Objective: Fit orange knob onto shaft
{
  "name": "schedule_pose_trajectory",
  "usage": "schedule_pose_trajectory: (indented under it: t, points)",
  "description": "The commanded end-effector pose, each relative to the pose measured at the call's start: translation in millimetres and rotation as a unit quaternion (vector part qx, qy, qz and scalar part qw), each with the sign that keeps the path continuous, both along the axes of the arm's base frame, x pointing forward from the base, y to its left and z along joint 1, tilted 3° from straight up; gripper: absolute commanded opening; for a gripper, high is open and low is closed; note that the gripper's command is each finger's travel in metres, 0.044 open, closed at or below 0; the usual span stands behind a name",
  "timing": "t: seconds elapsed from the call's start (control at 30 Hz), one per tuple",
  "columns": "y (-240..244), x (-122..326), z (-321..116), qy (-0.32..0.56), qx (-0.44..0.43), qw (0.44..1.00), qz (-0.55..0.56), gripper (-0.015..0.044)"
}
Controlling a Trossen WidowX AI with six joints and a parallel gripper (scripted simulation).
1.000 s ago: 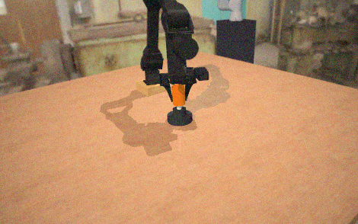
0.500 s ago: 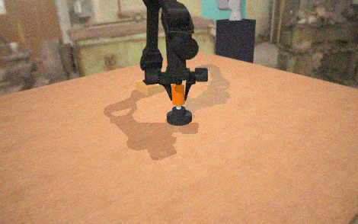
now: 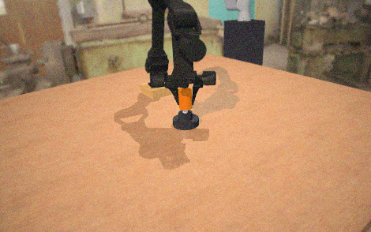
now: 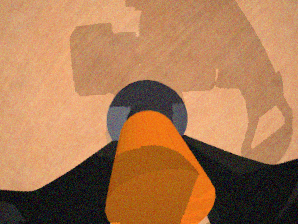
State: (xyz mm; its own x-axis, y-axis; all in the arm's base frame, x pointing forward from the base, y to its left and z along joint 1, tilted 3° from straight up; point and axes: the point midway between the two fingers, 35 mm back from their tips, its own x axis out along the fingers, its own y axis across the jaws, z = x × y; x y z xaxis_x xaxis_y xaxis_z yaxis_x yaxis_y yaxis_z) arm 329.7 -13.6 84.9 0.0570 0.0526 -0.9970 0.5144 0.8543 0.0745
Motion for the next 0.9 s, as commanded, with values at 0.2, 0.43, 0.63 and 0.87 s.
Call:
schedule_pose_trajectory:
  t: [0.2,0.43,0.63,0.87]
  points:
    - [-0.4,-0.7,3.7,-0.002,-0.001,1.000,-0.003,0.0000]
    - [-0.6,-4.1,5.4,0.003,0.004,0.996,-0.086,0.0000]
    - [-0.5,-7.5,4.7,0.004,0.005,0.994,-0.107,0.0000]
    - [-0.2,-7.1,-0.6,0.004,0.005,0.994,-0.107,0.0000]
